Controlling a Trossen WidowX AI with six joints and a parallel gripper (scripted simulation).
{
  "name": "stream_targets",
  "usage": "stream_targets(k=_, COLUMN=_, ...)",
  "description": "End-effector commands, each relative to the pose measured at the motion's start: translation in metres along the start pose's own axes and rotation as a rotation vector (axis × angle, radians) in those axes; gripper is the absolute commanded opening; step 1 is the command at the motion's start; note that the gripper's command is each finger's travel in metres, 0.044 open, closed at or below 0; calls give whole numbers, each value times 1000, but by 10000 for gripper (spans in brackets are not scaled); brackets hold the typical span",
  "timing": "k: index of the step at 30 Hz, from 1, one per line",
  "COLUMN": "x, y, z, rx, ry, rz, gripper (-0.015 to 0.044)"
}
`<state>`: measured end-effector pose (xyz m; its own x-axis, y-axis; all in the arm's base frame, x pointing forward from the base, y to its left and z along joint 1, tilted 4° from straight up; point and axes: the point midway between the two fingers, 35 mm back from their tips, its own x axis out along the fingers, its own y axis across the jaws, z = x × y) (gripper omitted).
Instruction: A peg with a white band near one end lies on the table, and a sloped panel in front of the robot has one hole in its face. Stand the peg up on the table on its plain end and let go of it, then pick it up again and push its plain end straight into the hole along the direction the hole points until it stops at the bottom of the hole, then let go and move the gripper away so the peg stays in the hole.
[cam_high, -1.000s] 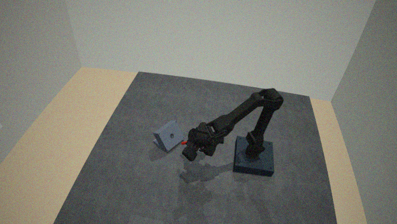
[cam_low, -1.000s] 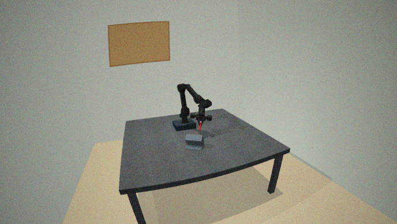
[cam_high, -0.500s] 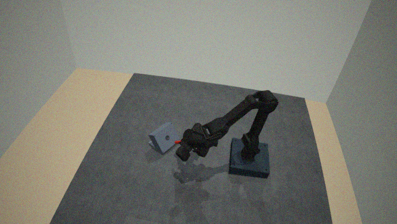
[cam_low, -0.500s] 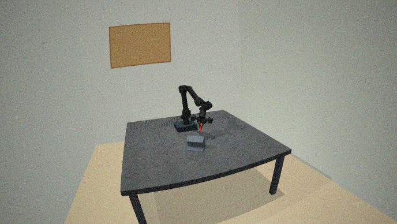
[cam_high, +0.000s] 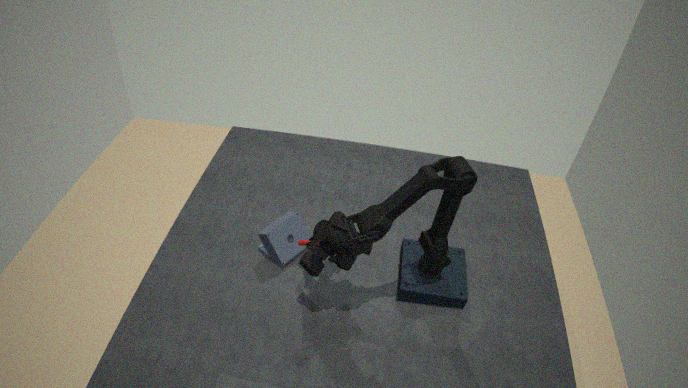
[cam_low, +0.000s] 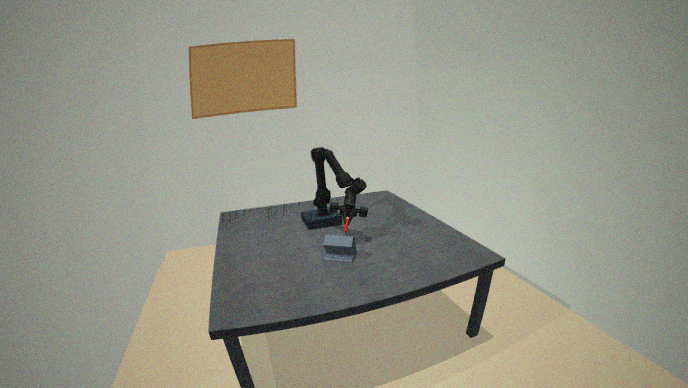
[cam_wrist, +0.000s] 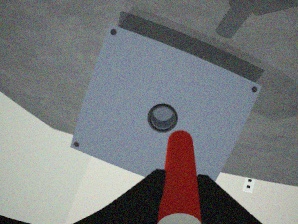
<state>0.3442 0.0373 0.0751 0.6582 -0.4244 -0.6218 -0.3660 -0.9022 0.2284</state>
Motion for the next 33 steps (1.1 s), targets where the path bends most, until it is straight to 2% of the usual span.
stream_targets(k=1, x=7, y=3, z=0, rx=-6, ry=9, rz=12, gripper=0)
stream_targets(k=33, x=39, y=10, z=-3, rx=12, ry=48, rz=38, gripper=0)
